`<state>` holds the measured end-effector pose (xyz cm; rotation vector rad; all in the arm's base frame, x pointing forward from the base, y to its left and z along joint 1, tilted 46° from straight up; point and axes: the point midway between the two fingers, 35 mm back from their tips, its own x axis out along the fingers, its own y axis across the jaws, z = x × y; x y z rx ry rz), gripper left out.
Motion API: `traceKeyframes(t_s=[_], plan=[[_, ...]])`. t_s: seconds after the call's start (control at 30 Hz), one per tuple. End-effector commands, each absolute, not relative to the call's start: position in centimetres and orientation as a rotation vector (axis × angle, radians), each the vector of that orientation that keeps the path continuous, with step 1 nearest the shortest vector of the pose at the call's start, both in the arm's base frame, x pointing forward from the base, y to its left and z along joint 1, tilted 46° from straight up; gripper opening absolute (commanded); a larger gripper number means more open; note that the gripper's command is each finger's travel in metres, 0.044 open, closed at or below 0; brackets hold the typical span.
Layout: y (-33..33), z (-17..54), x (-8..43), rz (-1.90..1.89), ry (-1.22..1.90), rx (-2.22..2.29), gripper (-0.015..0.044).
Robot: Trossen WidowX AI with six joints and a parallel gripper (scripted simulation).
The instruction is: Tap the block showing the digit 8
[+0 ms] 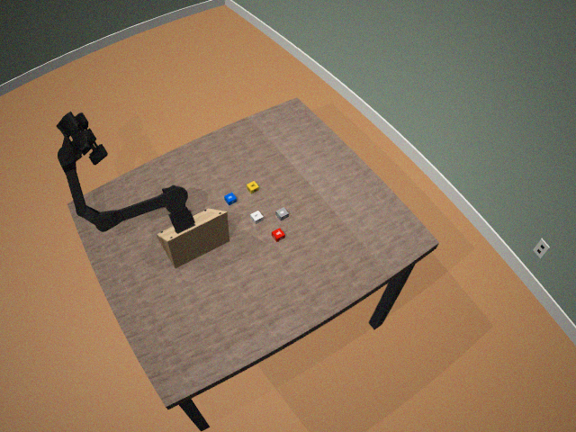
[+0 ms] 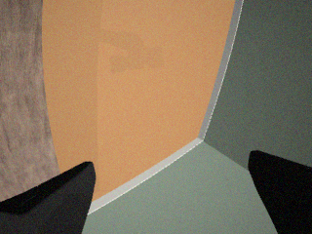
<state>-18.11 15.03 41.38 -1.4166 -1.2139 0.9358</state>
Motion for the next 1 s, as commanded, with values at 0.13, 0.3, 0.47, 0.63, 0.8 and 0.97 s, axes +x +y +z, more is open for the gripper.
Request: traceKeyframes(t_s=[0.13, 0.3, 0.47, 0.63, 0.8, 0.97], plan=[[14.9, 43.5, -11.2, 0.902, -1.001, -1.361, 0.04], [14.3, 45.3, -2.1, 0.948, -0.72, -1.205, 0.04], [12.4, 44.8, 8.4, 0.972, -0.399, -1.009, 0.04], [9.5, 41.6, 17.9, 0.968, -0.091, -0.804, 0.04], [5.7, 36.1, 25.9, 0.942, 0.21, -0.586, 0.04], [1.6, 28.6, 31.5, 0.899, 0.503, -0.357, 0.04]])
